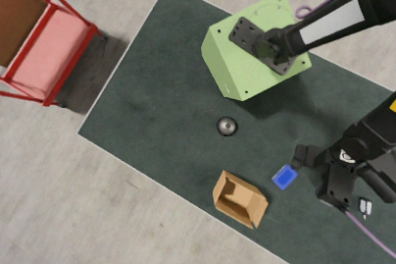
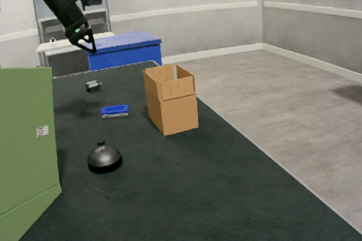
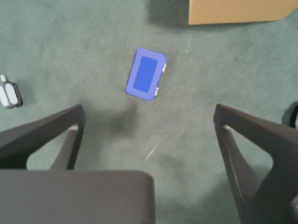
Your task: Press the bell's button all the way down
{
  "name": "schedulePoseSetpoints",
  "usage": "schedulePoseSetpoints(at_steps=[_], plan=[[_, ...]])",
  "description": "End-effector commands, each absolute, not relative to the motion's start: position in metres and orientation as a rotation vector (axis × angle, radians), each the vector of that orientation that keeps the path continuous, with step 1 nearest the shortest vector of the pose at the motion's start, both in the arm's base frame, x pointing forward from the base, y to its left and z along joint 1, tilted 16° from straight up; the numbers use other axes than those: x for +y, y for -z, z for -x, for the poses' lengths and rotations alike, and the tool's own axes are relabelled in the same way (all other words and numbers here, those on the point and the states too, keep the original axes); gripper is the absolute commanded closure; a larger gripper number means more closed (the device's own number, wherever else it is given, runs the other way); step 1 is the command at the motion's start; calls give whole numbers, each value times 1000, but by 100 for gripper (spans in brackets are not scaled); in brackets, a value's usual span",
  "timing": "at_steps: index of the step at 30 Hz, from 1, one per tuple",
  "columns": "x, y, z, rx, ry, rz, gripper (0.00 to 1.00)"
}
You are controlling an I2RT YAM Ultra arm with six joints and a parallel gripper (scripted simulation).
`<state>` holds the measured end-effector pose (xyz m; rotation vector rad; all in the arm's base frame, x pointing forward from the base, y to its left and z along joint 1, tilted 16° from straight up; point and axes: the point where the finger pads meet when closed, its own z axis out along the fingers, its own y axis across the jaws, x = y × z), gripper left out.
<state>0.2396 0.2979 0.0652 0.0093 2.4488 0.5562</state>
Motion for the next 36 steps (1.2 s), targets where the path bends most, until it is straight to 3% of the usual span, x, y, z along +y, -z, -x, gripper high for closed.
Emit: schedulePoseSetpoints(at_steps=[1, 11, 36], plan=[[284, -64, -243, 2451, -561, 2, 0], [188, 16, -238, 2690, -449, 166, 0], [76, 93, -247, 2917, -336, 383, 0]])
